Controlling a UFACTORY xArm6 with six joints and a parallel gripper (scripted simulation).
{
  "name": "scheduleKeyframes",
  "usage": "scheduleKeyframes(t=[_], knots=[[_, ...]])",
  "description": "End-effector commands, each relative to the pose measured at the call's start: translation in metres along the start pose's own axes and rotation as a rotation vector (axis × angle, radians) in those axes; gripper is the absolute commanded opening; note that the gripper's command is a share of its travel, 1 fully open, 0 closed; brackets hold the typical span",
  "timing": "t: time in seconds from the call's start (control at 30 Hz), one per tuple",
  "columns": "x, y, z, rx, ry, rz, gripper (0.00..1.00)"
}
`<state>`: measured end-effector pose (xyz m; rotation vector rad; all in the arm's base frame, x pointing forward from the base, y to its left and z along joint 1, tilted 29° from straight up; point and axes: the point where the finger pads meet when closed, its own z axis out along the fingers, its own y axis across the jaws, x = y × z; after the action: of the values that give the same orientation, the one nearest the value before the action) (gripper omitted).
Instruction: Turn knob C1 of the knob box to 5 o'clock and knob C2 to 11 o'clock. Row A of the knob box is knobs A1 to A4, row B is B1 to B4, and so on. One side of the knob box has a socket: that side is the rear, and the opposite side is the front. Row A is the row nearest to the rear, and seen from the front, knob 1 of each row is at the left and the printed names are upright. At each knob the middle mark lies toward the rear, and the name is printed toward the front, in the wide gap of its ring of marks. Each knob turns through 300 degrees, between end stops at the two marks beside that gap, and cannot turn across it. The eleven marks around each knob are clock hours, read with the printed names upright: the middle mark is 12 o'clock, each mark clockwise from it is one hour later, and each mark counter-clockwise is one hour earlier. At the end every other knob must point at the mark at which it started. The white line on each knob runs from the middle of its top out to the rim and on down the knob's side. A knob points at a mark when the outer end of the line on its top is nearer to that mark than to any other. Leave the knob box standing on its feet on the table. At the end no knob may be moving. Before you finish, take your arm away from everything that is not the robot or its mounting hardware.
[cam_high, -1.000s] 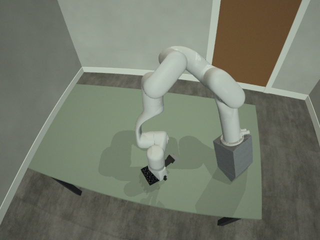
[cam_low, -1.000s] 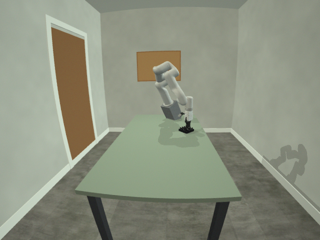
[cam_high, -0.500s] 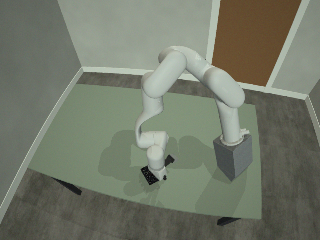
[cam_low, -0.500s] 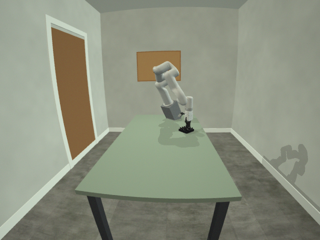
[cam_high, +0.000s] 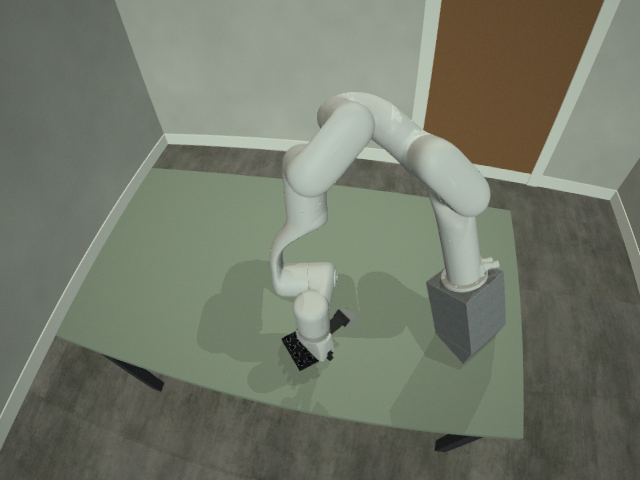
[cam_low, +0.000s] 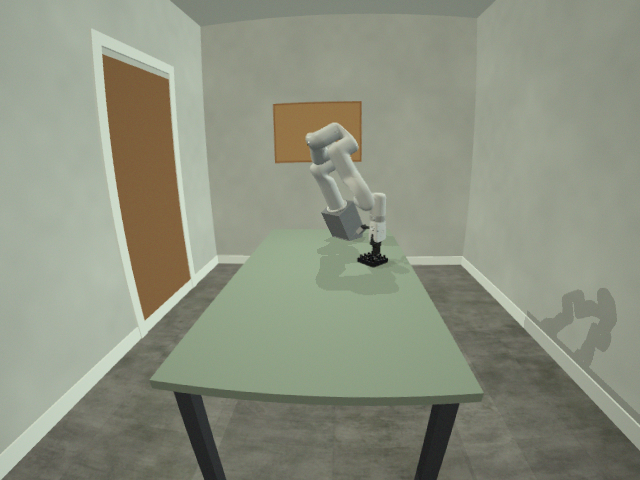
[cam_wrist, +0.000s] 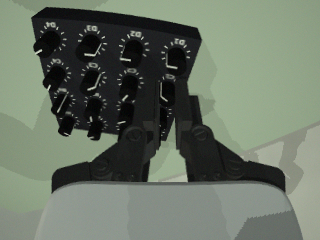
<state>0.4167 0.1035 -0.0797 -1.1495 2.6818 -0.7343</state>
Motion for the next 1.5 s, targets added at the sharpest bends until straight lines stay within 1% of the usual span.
scheduleKeyframes(t=[0.0, 0.87, 1.03, 1.23, 1.3, 1.47], knots=[[-0.0012, -0.0005, -0.0008, 0.001, -0.003, 0.000, 0.08], [-0.0012, -0.0005, -0.0008, 0.001, -0.003, 0.015, 0.08], [-0.0012, -0.0005, -0.0008, 0.001, -0.003, 0.087, 0.08], [-0.0012, -0.0005, -0.0008, 0.000, -0.003, 0.237, 0.08], [-0.0012, -0.0005, -0.0008, 0.000, -0.003, 0.237, 0.08], [-0.0012, -0.0005, -0.0008, 0.000, -0.003, 0.359, 0.08]])
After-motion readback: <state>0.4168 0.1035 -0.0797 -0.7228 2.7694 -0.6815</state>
